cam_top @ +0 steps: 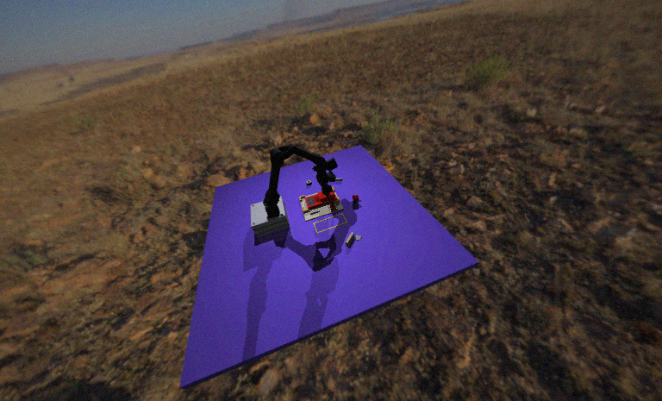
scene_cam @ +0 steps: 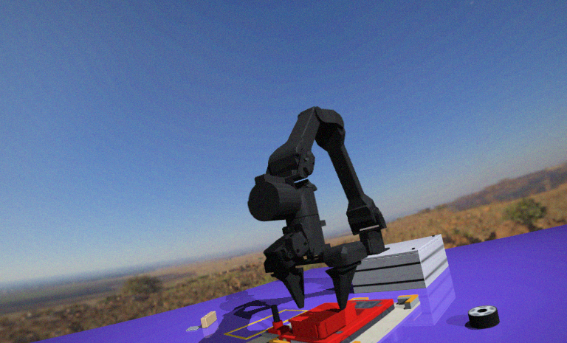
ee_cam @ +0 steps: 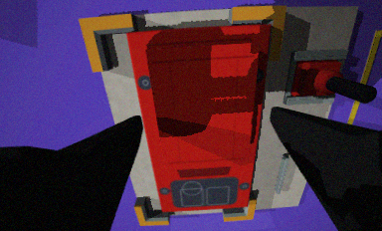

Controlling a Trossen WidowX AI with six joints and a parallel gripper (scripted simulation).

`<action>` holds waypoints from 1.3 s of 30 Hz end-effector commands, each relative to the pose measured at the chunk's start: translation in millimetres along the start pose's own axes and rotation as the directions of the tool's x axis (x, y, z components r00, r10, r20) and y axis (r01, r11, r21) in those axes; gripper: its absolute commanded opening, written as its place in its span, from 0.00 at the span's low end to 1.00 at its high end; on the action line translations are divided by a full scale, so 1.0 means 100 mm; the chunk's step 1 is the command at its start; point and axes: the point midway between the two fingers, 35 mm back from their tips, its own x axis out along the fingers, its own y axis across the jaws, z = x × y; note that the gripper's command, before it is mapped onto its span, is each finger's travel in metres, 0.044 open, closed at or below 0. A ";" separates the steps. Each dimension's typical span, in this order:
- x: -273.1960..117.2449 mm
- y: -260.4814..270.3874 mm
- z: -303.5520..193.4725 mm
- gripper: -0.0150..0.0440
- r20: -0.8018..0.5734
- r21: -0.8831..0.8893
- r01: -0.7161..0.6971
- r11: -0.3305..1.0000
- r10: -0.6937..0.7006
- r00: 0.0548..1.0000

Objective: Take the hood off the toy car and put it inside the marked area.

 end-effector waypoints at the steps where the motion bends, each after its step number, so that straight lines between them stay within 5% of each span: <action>1: 0.04 0.00 -0.02 1.00 -0.007 -0.001 -0.003 1.000 0.003 1.000; 39: 0.21 0.00 -0.02 1.00 -0.007 -0.001 -0.003 1.000 0.003 1.000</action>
